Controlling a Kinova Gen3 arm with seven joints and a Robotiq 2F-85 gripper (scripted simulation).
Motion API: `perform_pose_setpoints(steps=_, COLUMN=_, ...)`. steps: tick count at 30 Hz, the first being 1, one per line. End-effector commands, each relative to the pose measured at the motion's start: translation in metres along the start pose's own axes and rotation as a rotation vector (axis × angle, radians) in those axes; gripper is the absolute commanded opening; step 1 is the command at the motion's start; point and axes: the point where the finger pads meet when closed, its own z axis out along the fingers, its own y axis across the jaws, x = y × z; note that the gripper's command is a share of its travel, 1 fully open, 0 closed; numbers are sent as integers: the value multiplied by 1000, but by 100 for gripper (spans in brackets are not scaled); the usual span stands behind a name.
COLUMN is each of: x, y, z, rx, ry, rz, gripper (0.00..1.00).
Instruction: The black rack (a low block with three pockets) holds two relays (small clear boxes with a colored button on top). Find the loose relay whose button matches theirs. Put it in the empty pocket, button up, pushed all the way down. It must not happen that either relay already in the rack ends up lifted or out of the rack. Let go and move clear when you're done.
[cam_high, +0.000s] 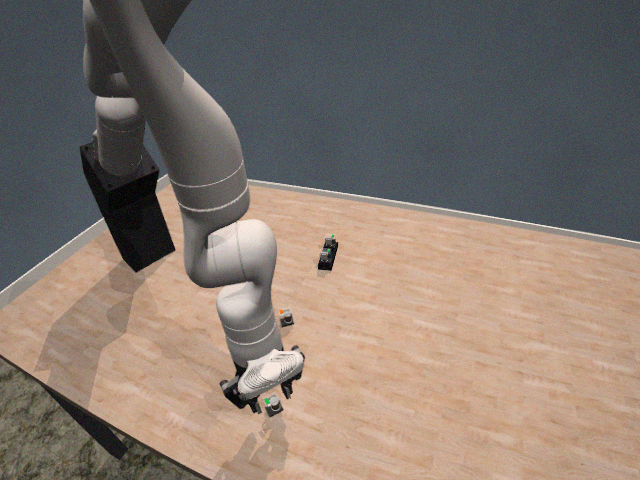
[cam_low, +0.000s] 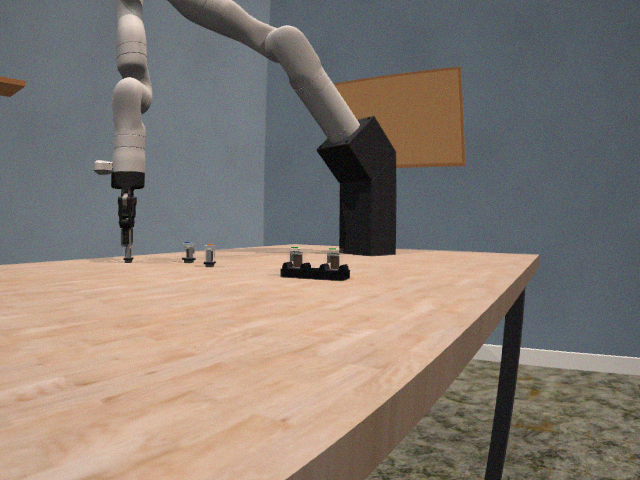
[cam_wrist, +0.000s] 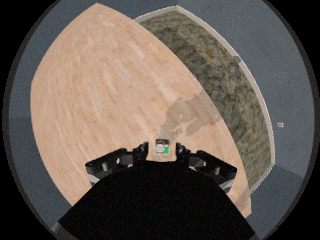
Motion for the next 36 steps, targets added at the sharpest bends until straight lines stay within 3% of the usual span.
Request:
perform_pose_setpoints(steps=1, x=-2, y=0, z=5, rx=1, ry=-4, rz=1, gripper=53)
perform_pose_setpoints(steps=19, x=-2, y=0, z=19, rx=1, ry=-4, rz=1, gripper=53)
perform_pose_setpoints(steps=36, x=-2, y=0, z=22, rx=1, ry=-4, rz=1, gripper=53)
